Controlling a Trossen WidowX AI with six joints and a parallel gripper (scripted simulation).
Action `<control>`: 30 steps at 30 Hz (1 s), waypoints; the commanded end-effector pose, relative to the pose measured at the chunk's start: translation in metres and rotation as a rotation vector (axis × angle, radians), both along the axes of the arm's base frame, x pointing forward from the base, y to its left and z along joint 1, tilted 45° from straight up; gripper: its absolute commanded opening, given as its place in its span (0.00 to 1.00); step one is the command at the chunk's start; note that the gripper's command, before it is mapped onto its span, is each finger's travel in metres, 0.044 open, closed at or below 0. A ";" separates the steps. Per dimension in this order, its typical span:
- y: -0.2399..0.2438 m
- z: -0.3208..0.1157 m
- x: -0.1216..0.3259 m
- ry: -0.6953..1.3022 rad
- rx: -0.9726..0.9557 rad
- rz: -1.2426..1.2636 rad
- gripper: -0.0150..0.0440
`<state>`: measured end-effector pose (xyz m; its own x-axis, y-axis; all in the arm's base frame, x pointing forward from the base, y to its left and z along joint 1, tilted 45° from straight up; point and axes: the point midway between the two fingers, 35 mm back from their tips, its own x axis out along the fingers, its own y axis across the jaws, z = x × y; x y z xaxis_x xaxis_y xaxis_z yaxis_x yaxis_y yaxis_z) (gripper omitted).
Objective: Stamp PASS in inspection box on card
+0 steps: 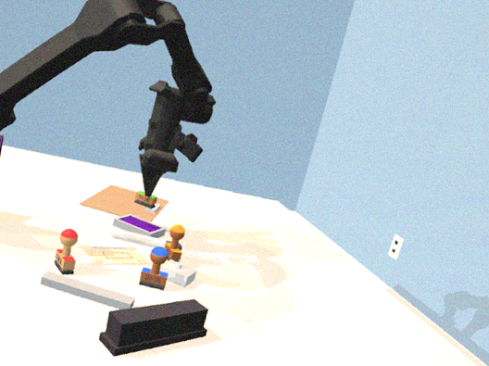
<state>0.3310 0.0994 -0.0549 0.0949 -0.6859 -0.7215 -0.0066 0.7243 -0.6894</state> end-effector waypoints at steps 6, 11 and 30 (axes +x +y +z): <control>-0.005 -0.005 0.001 0.002 -0.005 0.004 0.25; -0.008 -0.007 0.001 0.001 -0.006 0.004 0.25; -0.016 -0.016 0.002 0.000 -0.007 0.004 0.25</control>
<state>0.3334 0.0856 -0.0692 0.0954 -0.6873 -0.7201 -0.0046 0.7230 -0.6908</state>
